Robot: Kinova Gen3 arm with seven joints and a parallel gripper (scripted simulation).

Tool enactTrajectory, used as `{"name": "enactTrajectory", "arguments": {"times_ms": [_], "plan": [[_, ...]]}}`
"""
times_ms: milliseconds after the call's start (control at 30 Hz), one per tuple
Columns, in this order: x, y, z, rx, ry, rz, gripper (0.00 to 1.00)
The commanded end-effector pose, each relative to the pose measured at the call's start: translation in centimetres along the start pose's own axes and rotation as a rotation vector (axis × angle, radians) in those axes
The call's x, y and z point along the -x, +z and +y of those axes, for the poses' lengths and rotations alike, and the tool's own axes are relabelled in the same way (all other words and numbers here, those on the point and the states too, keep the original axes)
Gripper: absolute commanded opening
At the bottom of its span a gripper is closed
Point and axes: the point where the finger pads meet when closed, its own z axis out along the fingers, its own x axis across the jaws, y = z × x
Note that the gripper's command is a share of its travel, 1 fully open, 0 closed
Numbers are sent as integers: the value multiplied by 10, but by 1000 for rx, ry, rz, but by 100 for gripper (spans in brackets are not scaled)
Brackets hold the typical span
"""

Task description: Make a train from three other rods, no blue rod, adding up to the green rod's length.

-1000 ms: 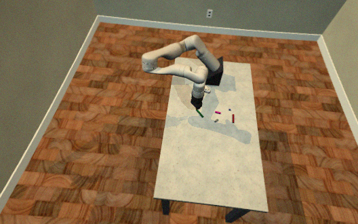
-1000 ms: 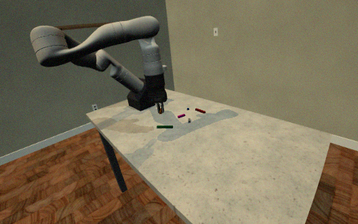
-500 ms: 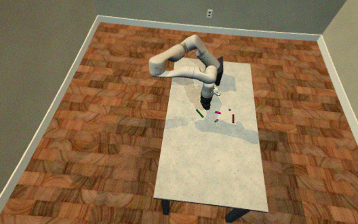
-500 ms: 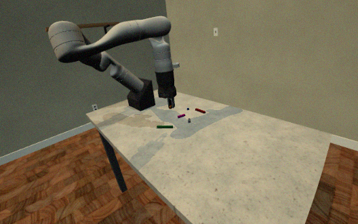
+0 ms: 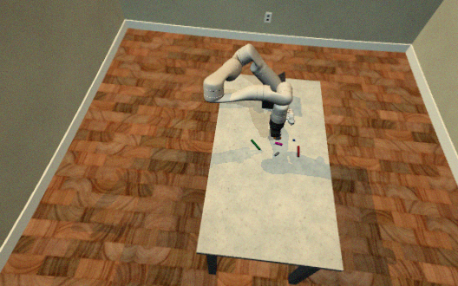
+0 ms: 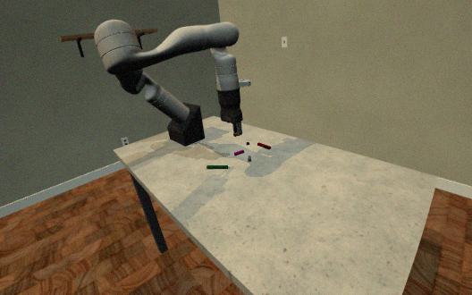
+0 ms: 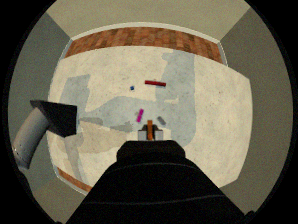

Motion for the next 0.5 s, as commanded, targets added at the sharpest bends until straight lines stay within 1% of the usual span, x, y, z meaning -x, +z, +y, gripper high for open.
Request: {"name": "enactTrajectory", "arguments": {"times_ms": [0, 67, 267, 467], "plan": [[5, -2, -21, 3, 16, 6, 24], [5, -2, -21, 3, 16, 6, 24], [9, 0, -42, 10, 135, 7, 24], [14, 1, -57, 16, 222, 10, 24]]}}
